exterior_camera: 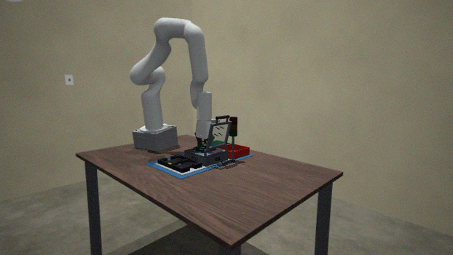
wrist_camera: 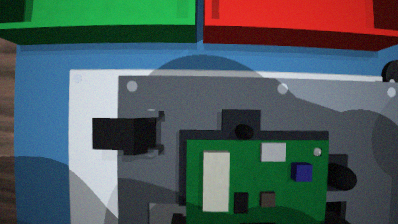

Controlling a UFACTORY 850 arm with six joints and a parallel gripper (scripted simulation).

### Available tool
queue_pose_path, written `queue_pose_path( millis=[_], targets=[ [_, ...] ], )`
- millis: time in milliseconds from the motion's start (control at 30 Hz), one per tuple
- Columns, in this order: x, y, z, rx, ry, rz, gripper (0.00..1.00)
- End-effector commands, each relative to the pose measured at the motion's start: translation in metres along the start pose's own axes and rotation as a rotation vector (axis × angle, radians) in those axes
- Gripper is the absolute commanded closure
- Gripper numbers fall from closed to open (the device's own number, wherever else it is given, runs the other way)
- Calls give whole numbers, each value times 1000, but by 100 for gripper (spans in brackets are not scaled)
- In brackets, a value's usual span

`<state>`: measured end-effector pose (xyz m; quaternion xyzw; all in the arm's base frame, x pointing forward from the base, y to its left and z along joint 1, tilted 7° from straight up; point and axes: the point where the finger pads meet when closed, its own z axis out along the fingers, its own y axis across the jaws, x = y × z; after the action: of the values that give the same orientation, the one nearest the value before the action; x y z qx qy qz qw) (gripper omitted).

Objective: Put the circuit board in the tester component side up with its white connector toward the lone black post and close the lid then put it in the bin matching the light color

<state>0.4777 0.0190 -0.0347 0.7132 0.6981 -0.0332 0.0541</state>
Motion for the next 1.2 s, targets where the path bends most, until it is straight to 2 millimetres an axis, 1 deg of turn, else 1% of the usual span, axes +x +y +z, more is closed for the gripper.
queue_pose_path(
  millis=[0, 667, 700, 1167],
  targets=[
    [0, 2, -1, -3, 1, 0, 21],
    [0, 2, 2, -3, 1, 0, 21],
    [0, 2, 2, -3, 1, 0, 0],
    [0, 2, 2, -3, 1, 0, 0]
  ],
)
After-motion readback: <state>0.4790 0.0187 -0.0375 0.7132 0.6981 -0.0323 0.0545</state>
